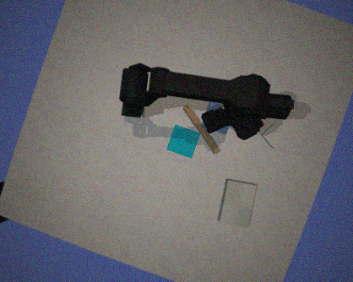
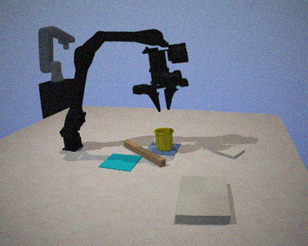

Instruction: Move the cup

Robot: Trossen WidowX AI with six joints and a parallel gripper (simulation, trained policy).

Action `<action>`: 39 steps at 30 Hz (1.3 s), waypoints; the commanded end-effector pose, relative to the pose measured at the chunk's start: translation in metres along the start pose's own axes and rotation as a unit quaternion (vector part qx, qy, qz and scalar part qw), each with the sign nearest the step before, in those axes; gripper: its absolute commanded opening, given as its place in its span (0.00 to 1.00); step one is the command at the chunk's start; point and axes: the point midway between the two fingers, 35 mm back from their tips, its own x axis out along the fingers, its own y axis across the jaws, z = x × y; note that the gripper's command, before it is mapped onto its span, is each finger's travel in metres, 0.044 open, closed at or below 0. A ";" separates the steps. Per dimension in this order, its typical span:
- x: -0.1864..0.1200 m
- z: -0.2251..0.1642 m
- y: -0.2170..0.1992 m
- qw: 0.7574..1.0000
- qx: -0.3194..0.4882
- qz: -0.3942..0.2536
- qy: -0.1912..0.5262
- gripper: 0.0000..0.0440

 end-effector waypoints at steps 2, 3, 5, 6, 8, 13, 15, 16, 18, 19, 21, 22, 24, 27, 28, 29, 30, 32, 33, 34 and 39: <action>0.016 -0.003 -0.006 0.999 0.006 -0.035 0.013 0.36; 0.019 -0.003 -0.008 0.999 0.008 -0.041 0.015 0.36; 0.024 -0.005 -0.010 0.998 0.010 -0.051 0.018 0.37; 0.027 -0.005 -0.011 0.998 0.012 -0.056 0.019 0.37; 0.034 -0.006 -0.013 0.998 0.015 -0.065 0.022 0.37; 0.049 -0.009 -0.018 0.996 0.022 -0.084 0.026 0.39; 0.056 -0.009 -0.019 0.995 0.024 -0.090 0.028 0.40; 0.059 -0.010 -0.020 0.995 0.025 -0.093 0.029 0.40; 0.065 -0.011 -0.021 0.994 0.026 -0.099 0.030 0.40; 0.068 -0.011 -0.022 0.994 0.026 -0.101 0.031 0.41; 0.075 -0.012 -0.023 0.994 0.026 -0.106 0.032 0.41; 0.078 -0.013 -0.024 0.993 0.025 -0.108 0.033 0.41; 0.085 -0.014 -0.025 0.993 0.024 -0.112 0.034 0.41; 0.097 -0.016 -0.027 0.992 0.019 -0.117 0.037 0.41; 0.100 -0.016 -0.028 0.992 0.017 -0.118 0.038 0.41; 0.104 -0.017 -0.029 0.992 0.015 -0.120 0.039 0.41; 0.108 -0.018 -0.029 0.992 0.012 -0.121 0.040 0.41; 0.115 -0.019 -0.031 0.992 0.006 -0.123 0.043 0.41; 0.118 -0.020 -0.031 0.991 0.002 -0.123 0.044 0.41; 0.121 -0.021 -0.032 0.991 -0.002 -0.123 0.045 0.37; 0.125 -0.020 -0.035 0.991 -0.019 -0.122 0.043 0.11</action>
